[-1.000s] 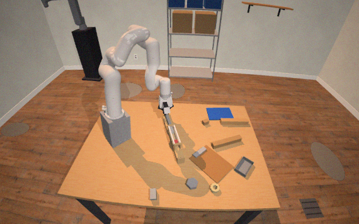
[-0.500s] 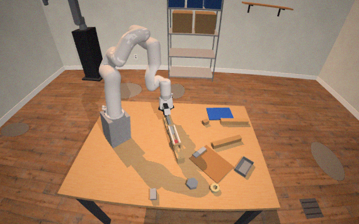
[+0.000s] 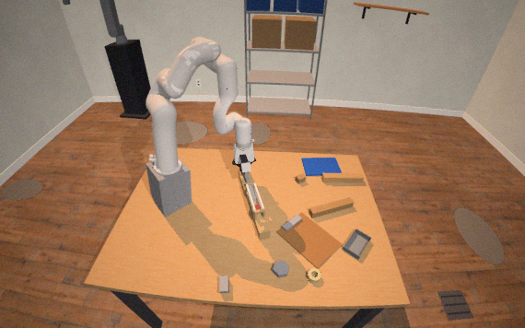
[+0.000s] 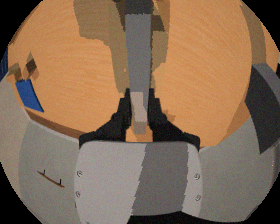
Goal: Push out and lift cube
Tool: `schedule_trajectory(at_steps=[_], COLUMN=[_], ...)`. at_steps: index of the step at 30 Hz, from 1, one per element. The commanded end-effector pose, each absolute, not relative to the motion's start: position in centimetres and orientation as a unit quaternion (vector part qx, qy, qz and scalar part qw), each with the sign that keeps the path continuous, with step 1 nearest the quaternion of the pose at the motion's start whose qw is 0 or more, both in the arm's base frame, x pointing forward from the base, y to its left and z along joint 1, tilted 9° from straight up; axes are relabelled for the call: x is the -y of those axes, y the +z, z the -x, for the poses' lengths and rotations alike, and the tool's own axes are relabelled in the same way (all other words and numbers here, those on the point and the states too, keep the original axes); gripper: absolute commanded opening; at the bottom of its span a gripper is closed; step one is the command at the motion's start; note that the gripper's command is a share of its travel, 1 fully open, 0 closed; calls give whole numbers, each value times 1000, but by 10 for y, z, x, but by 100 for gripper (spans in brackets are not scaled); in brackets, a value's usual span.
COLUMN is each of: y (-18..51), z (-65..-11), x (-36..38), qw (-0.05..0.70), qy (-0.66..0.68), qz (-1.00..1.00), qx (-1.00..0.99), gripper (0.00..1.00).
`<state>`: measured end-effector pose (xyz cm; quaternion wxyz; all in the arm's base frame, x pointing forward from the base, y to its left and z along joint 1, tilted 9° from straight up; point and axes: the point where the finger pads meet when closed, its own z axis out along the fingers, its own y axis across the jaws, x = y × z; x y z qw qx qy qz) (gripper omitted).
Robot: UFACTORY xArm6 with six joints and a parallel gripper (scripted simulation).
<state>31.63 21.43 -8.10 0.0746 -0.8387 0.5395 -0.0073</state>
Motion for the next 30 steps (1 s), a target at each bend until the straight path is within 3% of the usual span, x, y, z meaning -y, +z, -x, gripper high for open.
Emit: schedule_trajectory(at_steps=[1,30], y=[-81,-87], z=[-322,-355], x=[-204,-134], qw=[79,79], qy=[-8,-8], qz=[838,838], qx=[-539,-539], gripper=[0,0])
